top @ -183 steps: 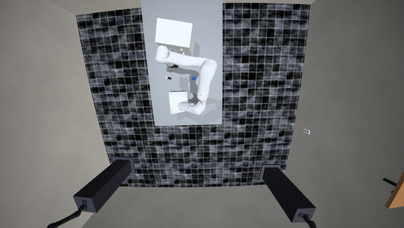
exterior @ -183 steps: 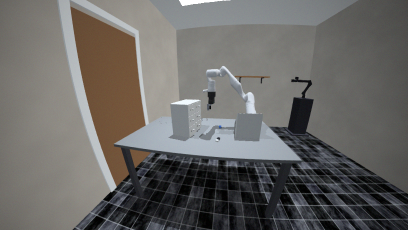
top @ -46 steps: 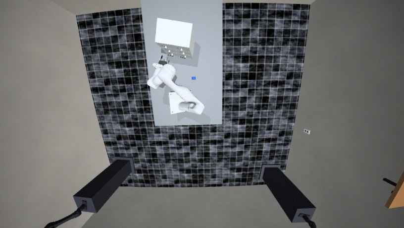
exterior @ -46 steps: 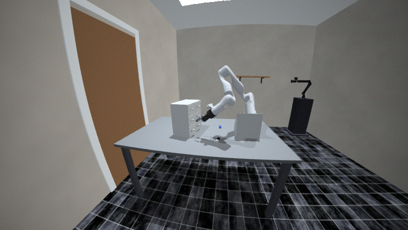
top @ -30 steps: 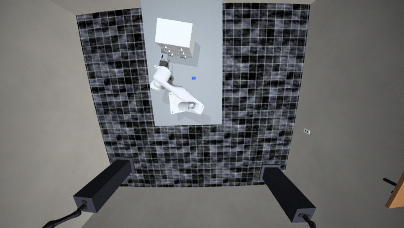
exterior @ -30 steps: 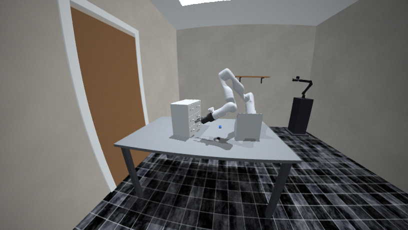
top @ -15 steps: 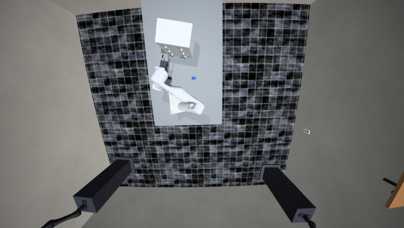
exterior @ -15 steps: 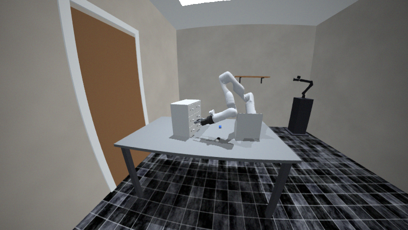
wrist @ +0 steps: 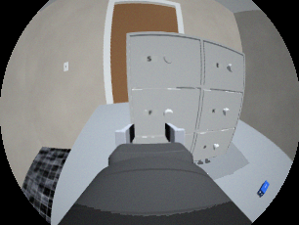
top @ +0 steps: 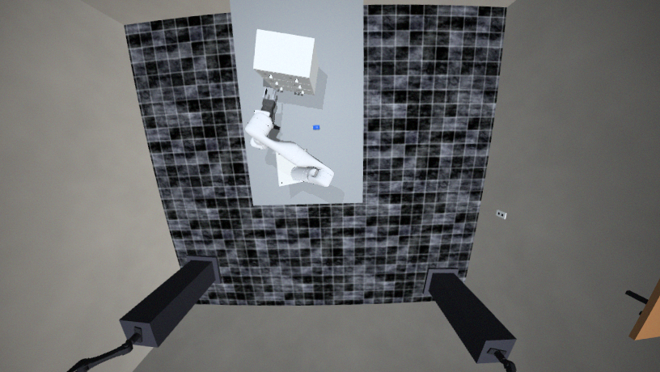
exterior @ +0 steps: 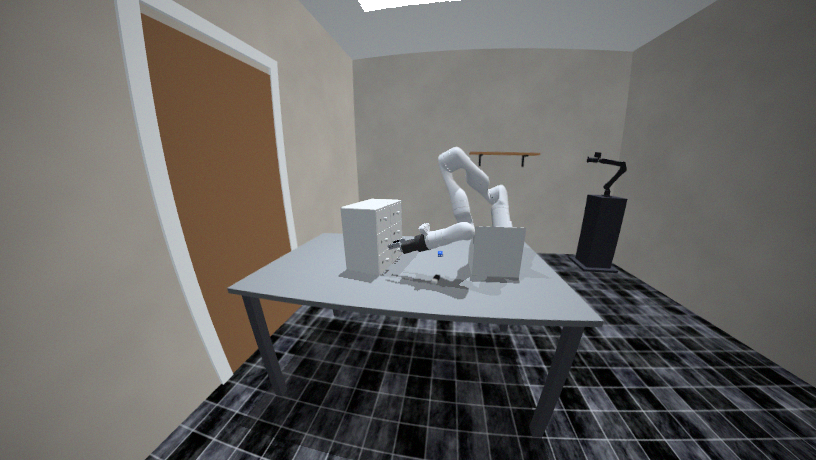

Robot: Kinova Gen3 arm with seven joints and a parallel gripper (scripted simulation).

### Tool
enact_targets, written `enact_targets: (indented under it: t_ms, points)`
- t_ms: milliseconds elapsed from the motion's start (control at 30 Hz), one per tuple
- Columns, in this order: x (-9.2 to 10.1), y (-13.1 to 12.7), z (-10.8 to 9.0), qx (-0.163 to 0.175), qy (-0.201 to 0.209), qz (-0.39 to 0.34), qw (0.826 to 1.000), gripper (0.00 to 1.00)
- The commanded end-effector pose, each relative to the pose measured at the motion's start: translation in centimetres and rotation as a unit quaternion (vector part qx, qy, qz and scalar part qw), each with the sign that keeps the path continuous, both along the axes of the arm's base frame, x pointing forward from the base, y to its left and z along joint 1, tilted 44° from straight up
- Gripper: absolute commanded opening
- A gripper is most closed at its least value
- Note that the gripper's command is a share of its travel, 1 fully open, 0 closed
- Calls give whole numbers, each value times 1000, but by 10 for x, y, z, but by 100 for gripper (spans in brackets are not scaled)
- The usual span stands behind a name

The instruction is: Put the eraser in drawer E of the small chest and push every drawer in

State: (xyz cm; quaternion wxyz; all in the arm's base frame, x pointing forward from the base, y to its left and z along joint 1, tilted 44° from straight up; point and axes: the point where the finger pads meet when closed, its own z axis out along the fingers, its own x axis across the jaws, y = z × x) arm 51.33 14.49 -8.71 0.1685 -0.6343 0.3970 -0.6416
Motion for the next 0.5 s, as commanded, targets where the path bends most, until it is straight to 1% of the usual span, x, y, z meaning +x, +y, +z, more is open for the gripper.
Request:
enact_targets:
  t_ms: [0,467]
  points:
    - [-1,-1,-2,-2,-1,2,1000,100]
    - [0,-1,-2,-2,-2,4,1000,100]
